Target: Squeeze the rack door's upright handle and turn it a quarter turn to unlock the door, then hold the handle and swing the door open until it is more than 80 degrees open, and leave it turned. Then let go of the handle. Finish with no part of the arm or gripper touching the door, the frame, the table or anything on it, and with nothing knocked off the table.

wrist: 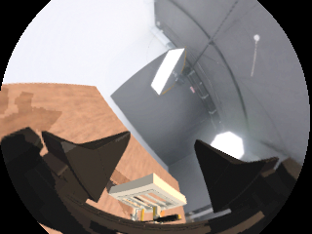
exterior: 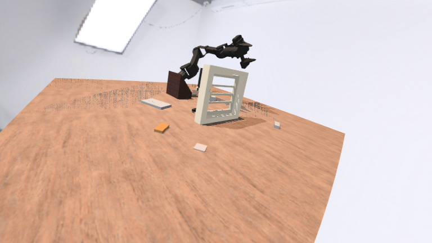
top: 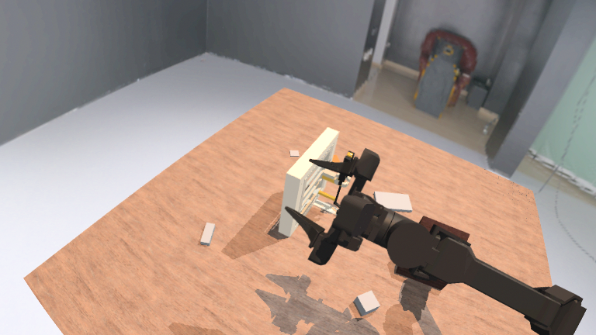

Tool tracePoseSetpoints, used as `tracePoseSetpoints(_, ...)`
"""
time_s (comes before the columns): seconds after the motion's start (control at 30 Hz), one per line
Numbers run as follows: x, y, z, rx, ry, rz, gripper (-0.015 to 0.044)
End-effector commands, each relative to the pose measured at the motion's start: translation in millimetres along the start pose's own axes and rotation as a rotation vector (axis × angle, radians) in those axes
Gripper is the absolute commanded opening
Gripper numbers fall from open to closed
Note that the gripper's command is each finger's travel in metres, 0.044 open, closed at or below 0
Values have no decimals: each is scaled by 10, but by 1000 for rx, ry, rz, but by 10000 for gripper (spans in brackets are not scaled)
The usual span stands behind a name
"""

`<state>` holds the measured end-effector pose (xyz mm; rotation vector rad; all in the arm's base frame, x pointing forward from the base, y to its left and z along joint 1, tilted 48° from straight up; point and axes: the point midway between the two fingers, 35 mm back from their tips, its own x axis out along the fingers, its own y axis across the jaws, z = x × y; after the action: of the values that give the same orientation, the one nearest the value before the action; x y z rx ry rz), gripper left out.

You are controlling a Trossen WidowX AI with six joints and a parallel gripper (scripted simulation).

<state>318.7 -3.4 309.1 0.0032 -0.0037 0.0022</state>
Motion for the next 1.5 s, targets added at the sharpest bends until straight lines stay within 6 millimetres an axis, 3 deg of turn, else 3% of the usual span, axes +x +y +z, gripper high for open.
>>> tracePoseSetpoints(0.0, 3, -2, -3, 0, 2, 0, 374)
tracePoseSetpoints(0.1, 45, -26, -43, -7, 31, -4, 295)
tracePoseSetpoints(0.13, 70, -41, -67, -11, 48, -7, 293)
tracePoseSetpoints(0.77, 521, -413, -763, -117, 484, 20, 293)
tracePoseSetpoints(1.47, 648, -828, -1516, -84, 912, 170, 293)
